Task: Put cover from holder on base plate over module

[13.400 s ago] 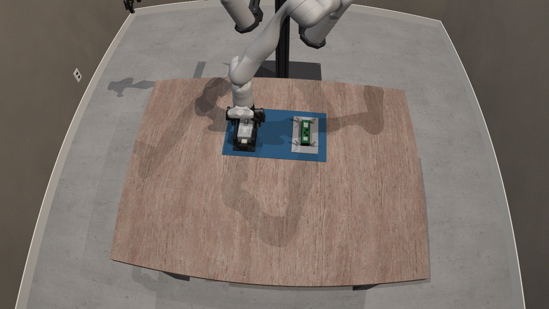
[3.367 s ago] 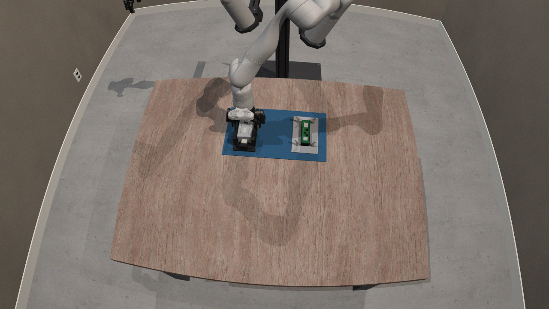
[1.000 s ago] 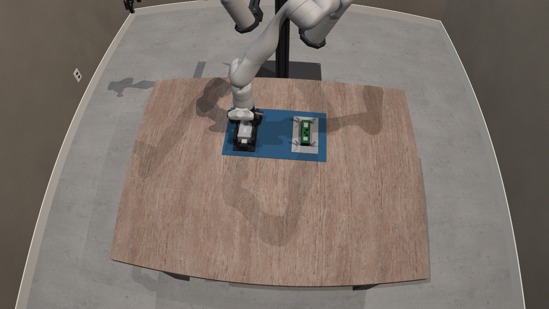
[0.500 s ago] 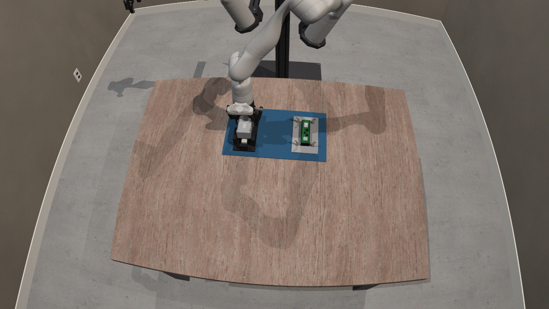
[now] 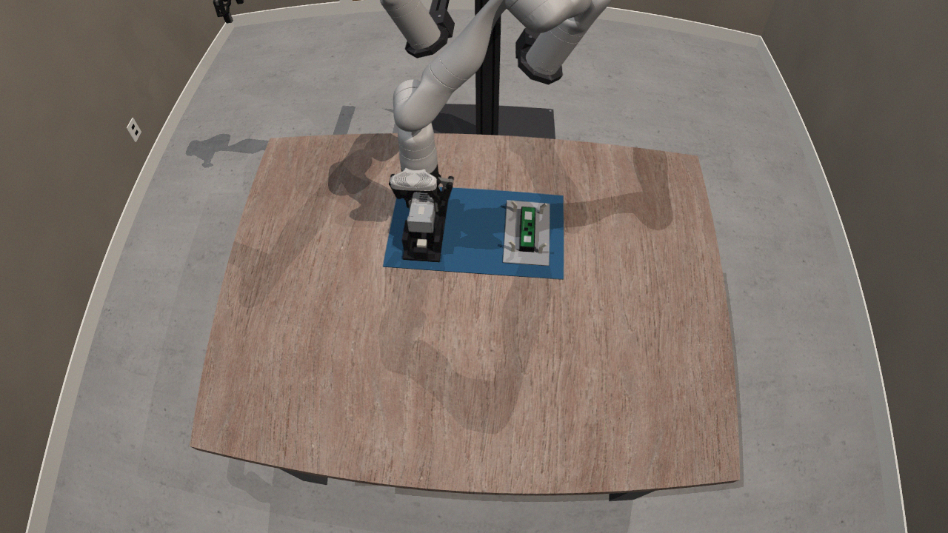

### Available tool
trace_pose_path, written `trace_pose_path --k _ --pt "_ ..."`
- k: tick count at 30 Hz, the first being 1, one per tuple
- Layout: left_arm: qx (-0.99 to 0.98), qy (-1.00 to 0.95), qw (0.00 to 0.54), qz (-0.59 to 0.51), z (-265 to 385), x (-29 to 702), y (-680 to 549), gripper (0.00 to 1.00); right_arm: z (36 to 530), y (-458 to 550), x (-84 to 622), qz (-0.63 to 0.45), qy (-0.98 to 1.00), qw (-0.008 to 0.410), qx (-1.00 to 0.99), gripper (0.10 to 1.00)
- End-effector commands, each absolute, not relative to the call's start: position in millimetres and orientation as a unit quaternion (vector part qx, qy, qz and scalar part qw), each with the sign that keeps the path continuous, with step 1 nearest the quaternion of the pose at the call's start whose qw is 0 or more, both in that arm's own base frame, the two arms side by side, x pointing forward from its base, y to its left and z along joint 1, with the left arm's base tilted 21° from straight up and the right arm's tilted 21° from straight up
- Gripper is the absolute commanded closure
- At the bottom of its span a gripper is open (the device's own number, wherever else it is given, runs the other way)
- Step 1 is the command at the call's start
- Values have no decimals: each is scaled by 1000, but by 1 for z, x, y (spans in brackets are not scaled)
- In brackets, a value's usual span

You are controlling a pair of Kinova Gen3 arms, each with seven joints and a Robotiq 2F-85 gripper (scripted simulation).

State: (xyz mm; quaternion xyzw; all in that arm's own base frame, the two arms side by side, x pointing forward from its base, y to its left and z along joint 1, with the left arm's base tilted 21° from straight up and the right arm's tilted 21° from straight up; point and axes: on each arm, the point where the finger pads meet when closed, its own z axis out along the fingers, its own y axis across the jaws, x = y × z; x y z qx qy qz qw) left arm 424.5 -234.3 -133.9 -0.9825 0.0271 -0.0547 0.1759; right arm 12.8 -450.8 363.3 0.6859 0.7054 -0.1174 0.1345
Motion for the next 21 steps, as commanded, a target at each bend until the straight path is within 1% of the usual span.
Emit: trace_pose_path --k 1,21 --pt "-983 27 175 -56 -129 425 -237 1000 364 -451 13 -118 705 135 686 100" --pt "-983 27 175 -56 -129 425 -237 991 364 -451 13 -118 705 135 686 100"
